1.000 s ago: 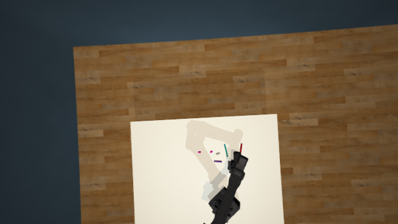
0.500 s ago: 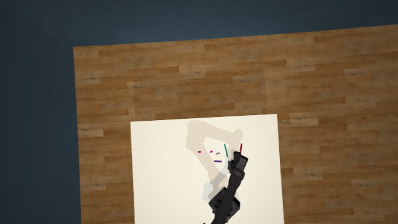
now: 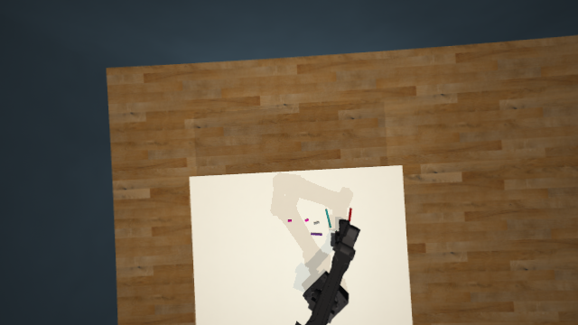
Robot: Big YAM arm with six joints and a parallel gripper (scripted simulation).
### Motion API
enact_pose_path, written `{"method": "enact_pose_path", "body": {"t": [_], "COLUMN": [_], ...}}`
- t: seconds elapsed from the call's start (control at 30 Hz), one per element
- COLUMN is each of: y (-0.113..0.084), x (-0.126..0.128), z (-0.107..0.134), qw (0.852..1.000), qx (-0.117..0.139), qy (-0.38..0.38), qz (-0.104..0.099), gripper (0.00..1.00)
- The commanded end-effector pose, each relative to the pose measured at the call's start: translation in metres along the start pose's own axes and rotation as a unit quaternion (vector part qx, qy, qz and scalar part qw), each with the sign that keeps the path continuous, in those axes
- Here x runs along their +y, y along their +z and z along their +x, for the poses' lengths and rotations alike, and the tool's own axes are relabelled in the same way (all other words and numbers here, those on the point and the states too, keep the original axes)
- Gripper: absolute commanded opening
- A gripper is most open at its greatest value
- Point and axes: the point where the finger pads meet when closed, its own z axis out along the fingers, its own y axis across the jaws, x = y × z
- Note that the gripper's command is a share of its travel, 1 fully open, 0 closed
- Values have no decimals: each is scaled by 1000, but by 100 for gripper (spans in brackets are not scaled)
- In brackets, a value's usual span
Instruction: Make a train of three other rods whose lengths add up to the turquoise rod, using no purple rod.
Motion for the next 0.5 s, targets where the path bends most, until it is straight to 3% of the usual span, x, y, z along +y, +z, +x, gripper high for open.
{"method": "enact_pose_path", "body": {"t": [0.0,0.47], "y": [3,6], "x": [-1,0], "z": [-11,-7], "qw": [1000,1000], "qx": [-8,-5], "qy": [-3,-3], "qz": [4,3], "gripper": [4,4]}}
